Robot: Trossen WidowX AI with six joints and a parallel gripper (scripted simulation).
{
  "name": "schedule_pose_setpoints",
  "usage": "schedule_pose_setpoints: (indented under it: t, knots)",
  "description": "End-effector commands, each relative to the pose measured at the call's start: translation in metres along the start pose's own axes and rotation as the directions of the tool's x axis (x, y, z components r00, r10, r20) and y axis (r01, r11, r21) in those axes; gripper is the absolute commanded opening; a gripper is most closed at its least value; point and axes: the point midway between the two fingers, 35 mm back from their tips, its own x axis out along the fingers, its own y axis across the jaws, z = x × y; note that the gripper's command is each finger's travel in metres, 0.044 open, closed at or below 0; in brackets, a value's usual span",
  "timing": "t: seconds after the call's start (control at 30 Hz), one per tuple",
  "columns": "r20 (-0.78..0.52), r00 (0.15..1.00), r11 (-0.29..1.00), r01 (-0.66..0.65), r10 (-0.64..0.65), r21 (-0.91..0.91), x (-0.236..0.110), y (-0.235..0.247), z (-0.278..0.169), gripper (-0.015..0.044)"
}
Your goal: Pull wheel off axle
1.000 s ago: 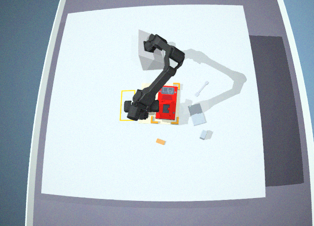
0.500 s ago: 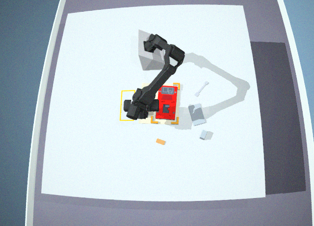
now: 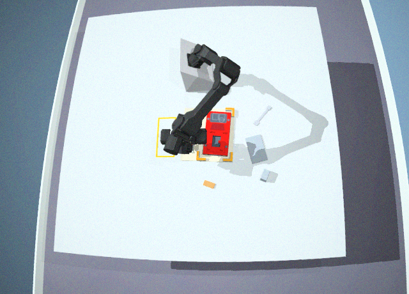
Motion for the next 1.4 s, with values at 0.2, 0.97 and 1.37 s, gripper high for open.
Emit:
schedule_pose_setpoints:
  t: [0.2,0.97,1.37]
  knots:
    - [0.004,1.0,1.0,0.003,-0.003,-0.003,-0.006,-0.001,0.001,0.0]
    - [0.006,1.0,1.0,0.002,-0.002,-0.002,-0.013,-0.001,0.001,0.0]
    - [0.006,1.0,1.0,0.003,-0.003,-0.001,-0.048,0.0,-0.004,0.0]
